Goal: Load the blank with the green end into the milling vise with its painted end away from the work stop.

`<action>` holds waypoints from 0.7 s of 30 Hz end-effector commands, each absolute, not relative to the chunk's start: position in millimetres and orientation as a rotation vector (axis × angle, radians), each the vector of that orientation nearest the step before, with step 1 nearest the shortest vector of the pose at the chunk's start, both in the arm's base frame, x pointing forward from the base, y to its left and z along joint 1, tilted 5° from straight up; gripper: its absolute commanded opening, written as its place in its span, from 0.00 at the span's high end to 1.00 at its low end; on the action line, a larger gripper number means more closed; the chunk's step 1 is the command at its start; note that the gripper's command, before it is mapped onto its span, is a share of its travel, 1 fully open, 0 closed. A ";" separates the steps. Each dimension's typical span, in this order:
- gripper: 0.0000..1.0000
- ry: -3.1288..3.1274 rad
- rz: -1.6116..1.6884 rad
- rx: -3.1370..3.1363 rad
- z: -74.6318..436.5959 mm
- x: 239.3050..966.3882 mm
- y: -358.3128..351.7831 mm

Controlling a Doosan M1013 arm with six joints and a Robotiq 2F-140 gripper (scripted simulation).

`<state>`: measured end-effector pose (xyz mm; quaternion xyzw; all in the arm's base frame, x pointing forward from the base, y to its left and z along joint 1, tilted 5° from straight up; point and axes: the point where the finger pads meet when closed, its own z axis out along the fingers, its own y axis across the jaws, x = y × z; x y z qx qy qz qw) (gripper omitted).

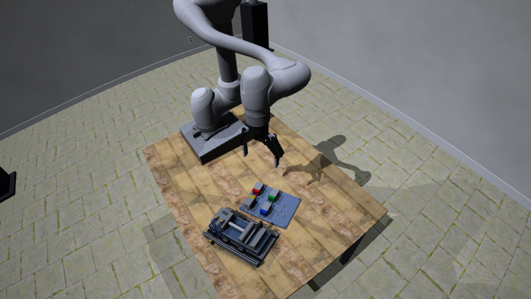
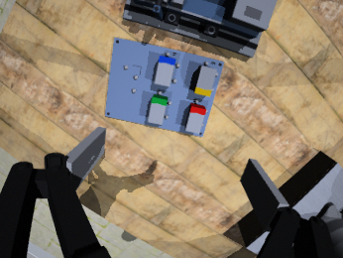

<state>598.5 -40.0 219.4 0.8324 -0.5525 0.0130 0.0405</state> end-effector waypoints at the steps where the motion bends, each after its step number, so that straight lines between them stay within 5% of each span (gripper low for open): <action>1: 0.00 -1.692 0.040 2.550 216.7 597.4 -36.4; 21: 0.00 -1.692 0.040 2.550 220.7 599.0 -41.2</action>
